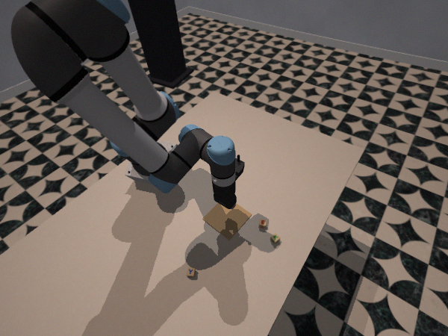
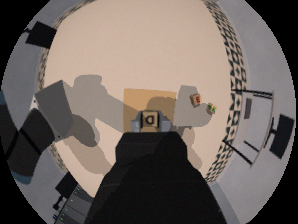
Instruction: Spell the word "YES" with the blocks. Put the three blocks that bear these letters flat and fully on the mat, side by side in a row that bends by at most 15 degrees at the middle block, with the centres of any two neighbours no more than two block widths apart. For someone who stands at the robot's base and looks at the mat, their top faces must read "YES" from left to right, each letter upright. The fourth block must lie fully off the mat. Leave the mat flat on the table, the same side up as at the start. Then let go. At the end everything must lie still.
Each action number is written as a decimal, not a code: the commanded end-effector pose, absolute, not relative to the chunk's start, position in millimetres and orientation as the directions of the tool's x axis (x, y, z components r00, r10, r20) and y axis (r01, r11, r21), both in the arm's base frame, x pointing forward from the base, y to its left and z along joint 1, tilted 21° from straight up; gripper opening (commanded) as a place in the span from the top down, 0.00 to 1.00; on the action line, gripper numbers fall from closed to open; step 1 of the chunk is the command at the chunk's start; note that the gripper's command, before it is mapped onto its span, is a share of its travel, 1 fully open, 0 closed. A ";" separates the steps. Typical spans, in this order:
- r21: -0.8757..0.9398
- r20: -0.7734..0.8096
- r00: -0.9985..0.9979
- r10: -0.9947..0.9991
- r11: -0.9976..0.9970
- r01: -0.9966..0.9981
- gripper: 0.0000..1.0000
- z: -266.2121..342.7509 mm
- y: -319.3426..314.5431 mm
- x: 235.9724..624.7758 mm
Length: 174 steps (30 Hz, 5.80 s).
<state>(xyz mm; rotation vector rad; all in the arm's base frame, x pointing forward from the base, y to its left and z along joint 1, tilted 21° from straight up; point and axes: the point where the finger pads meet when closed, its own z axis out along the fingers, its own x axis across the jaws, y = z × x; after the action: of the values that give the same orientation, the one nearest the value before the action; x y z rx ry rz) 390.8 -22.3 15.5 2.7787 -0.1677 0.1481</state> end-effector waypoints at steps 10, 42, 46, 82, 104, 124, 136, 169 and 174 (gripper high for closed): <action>0.282 0.223 0.892 -0.392 -0.851 -0.444 0.51 12.3 -29.6 393.4; 0.234 0.264 0.816 -0.514 -0.787 -0.571 0.51 12.5 -33.7 394.9; 0.200 0.262 0.816 -0.515 -0.798 -0.568 0.51 12.3 -33.8 394.6; -0.437 0.259 0.818 -0.514 -0.818 -0.375 0.51 10.4 -34.1 393.4; -0.661 0.266 0.815 -0.514 -0.713 -0.234 0.51 11.7 -37.7 394.8; -0.659 0.268 0.815 -0.513 -0.715 -0.233 0.51 -8.5 -46.4 396.6; -0.659 0.268 0.816 -0.513 -0.715 -0.233 0.51 -31.3 -55.0 398.4; -0.661 0.266 0.816 -0.513 -0.714 -0.233 0.51 -34.7 -54.7 398.1; -0.661 0.266 0.816 -0.513 -0.714 -0.233 0.51 -34.7 -54.7 398.1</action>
<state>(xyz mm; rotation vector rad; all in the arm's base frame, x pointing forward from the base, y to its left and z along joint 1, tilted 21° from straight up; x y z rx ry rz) 398.1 -53.8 -34.5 3.5884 -0.8277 0.8812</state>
